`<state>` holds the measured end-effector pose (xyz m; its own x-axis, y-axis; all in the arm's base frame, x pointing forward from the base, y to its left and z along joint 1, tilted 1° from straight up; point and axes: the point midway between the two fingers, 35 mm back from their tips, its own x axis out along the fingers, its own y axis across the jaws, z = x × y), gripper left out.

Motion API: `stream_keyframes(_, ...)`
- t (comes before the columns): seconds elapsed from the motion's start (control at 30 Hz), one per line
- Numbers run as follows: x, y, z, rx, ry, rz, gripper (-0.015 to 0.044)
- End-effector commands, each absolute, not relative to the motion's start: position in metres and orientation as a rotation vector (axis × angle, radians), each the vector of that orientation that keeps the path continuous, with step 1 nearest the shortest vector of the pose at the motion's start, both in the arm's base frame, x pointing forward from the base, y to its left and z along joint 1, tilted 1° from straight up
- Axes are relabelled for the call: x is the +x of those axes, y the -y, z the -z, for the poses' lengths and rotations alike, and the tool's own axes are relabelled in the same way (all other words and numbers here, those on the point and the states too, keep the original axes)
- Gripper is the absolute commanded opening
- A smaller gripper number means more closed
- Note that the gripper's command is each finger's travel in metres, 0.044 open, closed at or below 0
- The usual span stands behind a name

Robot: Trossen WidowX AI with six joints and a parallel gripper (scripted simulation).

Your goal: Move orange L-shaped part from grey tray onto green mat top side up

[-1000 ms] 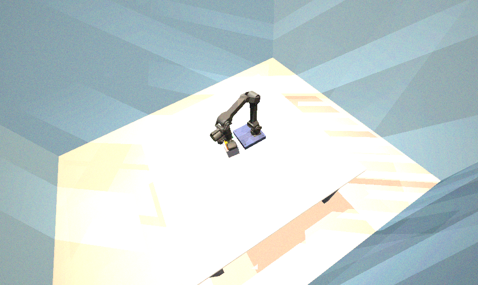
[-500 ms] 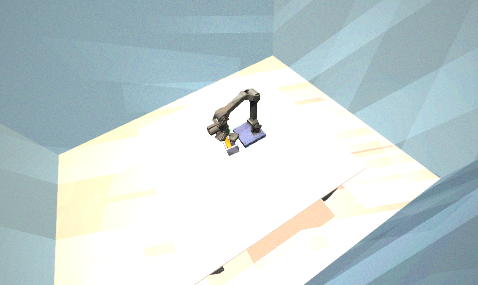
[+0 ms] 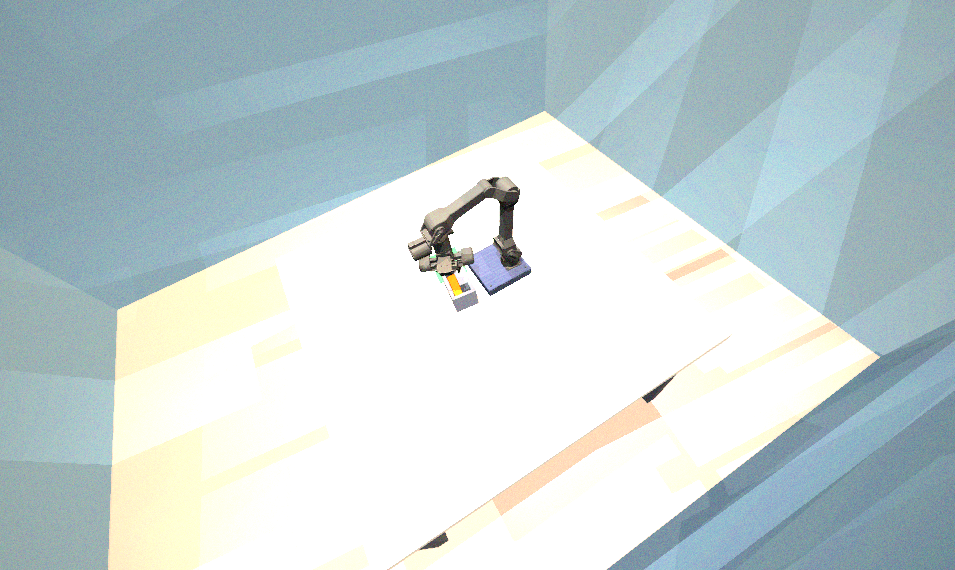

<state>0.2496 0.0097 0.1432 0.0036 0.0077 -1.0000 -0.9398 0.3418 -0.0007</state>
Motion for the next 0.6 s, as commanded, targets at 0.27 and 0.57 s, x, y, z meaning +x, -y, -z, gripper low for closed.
stream_keyframes(0.27,0.247,0.007,-0.138,-1.162,-1.245,-1.159,0.028)
stream_keyframes(0.57,0.247,0.007,-0.111,-1.162,-1.245,-1.159,0.028)
